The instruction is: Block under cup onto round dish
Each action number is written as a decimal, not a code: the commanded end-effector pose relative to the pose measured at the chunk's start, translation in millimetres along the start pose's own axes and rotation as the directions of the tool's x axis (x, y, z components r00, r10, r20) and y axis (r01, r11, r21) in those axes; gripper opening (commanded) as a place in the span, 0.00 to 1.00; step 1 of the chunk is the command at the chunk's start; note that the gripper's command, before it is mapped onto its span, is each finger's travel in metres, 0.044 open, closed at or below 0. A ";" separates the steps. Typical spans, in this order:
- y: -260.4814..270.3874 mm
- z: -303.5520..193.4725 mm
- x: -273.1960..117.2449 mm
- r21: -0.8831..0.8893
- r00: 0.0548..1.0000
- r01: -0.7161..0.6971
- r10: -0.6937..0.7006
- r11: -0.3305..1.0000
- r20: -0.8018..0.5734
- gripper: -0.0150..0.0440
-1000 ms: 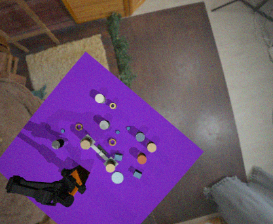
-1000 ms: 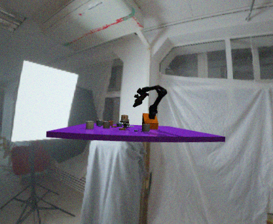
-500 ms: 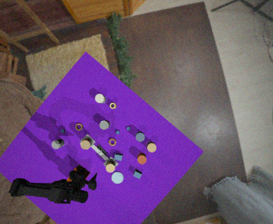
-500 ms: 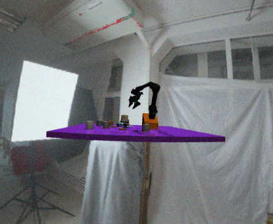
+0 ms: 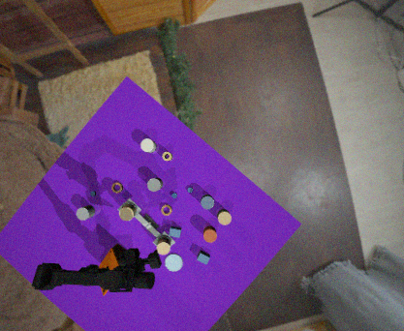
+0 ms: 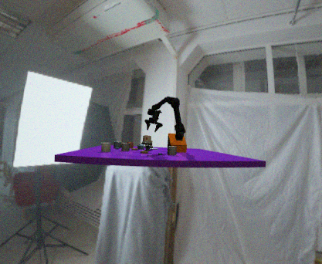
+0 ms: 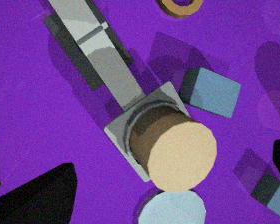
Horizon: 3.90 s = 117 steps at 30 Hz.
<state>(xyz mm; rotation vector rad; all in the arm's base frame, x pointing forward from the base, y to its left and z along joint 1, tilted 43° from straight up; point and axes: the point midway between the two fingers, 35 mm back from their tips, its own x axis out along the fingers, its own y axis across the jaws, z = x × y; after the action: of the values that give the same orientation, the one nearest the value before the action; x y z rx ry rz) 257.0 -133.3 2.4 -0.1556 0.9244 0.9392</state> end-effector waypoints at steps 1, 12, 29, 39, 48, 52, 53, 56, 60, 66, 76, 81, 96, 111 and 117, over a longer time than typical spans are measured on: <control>-8.9 -8.3 14.7 -0.107 0.998 -0.057 0.054 0.993 -0.031 1.00; -29.4 -32.5 60.7 -0.403 0.976 -0.218 0.190 0.889 -0.110 1.00; -29.1 -39.4 85.3 -0.457 0.968 -0.249 0.216 0.854 -0.126 1.00; -26.8 -41.1 100.5 -0.457 0.968 -0.249 0.215 0.854 -0.125 1.00; -23.8 -42.8 114.8 -0.458 0.968 -0.249 0.215 0.854 -0.125 1.00; -22.3 -43.5 121.0 -0.458 0.968 -0.249 0.216 0.854 -0.125 1.00; -21.9 -43.7 122.6 -0.458 0.968 -0.249 0.216 0.854 -0.125 1.00; -20.6 -44.3 127.2 -0.458 0.968 -0.249 0.216 0.854 -0.124 1.00; -18.8 -45.1 133.3 -0.458 0.968 -0.249 0.216 0.853 -0.124 1.00; -15.9 -46.3 142.3 -0.458 0.968 -0.249 0.217 0.853 -0.123 1.00; -15.1 -46.6 144.4 -0.458 0.968 -0.249 0.217 0.853 -0.123 0.92; -15.1 -46.6 144.4 -0.458 0.968 -0.249 0.217 0.853 -0.123 0.86; -17.5 -45.8 139.7 -0.458 0.968 -0.249 0.216 0.853 -0.124 0.43; -24.8 -43.5 123.2 -0.457 0.969 -0.248 0.214 0.854 -0.126 0.25; -27.5 -42.5 116.4 -0.457 0.969 -0.248 0.214 0.854 -0.126 0.25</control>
<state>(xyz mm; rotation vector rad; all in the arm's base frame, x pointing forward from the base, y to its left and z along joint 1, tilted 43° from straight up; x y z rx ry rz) 277.5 -92.2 -121.0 -0.4842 0.7755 1.3889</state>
